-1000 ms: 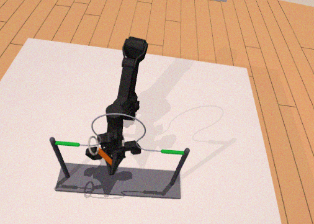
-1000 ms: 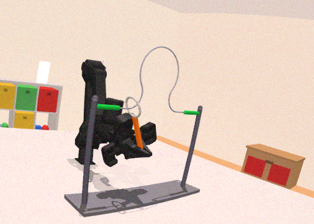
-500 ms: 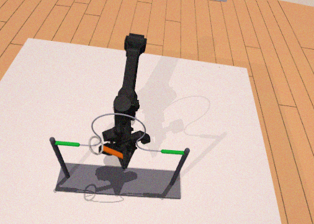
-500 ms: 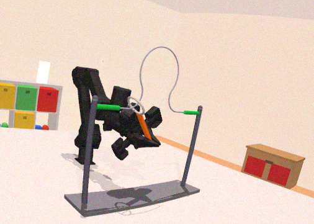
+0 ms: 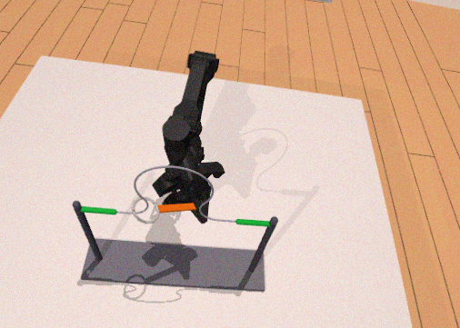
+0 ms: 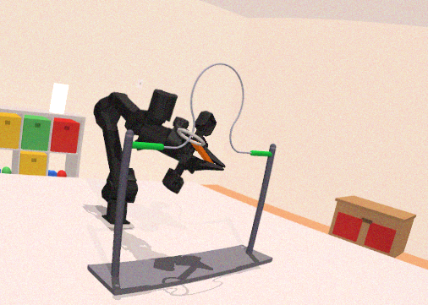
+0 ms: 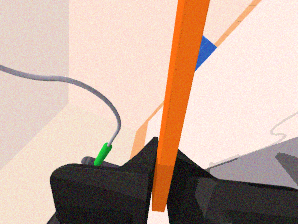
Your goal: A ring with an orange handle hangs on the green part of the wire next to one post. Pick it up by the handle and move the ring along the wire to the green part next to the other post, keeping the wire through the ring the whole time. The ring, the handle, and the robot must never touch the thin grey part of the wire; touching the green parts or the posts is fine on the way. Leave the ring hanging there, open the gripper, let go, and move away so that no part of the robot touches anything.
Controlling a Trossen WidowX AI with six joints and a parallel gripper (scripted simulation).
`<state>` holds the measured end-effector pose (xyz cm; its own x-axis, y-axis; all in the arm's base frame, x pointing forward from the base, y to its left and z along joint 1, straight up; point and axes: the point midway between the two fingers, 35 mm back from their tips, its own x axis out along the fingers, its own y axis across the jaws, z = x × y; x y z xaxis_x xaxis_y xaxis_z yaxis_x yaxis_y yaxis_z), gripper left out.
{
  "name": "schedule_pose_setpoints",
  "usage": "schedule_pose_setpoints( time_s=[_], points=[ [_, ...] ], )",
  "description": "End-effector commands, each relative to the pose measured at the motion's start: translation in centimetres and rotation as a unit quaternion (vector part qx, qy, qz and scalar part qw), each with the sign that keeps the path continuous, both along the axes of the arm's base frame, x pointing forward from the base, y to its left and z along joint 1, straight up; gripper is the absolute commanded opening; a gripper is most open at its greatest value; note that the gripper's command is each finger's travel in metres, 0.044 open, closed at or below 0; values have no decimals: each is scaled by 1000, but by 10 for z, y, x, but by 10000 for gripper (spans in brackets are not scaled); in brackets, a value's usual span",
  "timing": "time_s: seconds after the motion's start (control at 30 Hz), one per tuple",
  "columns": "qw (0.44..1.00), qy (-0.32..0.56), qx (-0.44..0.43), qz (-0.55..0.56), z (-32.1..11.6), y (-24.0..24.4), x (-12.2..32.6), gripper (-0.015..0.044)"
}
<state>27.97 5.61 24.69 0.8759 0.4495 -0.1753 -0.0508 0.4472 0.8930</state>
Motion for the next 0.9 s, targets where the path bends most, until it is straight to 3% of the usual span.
schedule_pose_setpoints(
  time_s=[0.0, 0.87],
  points=[
    [999, 17, 43, 28, 14, 3, -8, -150],
    [939, 37, 335, 69, 107, 5, -19, -150]
  ],
)
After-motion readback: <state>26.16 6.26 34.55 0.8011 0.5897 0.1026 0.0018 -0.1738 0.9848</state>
